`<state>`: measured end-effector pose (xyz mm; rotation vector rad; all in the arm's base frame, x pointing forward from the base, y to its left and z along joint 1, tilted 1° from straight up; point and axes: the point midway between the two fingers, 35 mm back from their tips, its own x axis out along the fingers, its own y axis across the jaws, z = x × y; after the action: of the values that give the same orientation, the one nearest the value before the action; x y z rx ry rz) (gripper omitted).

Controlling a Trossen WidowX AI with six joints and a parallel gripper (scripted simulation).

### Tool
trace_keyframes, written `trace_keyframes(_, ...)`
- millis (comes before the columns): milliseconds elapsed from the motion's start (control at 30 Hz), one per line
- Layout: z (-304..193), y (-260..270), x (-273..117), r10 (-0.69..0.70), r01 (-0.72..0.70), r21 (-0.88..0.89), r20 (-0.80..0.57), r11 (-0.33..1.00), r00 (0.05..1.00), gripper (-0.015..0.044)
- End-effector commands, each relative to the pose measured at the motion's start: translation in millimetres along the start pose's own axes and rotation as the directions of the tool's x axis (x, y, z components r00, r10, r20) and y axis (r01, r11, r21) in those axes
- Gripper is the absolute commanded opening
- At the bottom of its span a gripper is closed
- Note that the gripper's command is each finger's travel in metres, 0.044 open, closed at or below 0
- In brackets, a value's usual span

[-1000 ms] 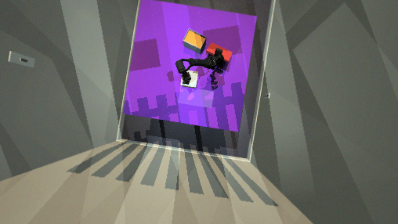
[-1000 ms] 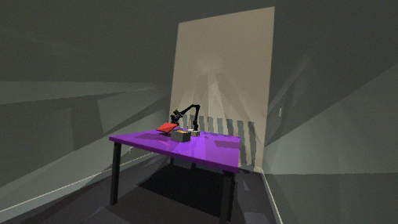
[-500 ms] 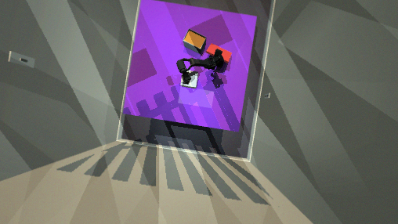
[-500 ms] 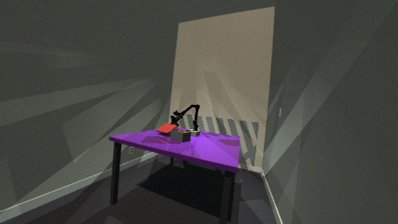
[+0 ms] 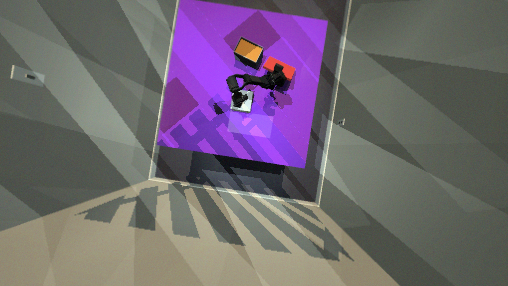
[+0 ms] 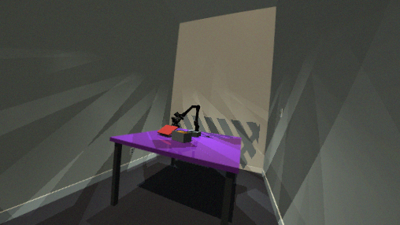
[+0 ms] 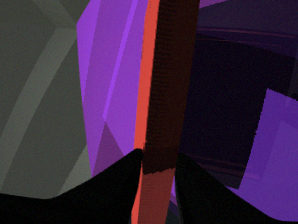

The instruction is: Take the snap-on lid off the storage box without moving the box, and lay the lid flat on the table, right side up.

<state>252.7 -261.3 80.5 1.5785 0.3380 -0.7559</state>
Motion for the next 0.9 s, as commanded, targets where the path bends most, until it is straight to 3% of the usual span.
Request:
trace_keyframes(0,0,-2,3,0.004,-0.004,-0.002,-0.004,1.000,1.000,0.0000)
trace_keyframes(867,0,-18,16,0.004,-0.004,-0.001,-0.005,1.000,1.000,0.0000)
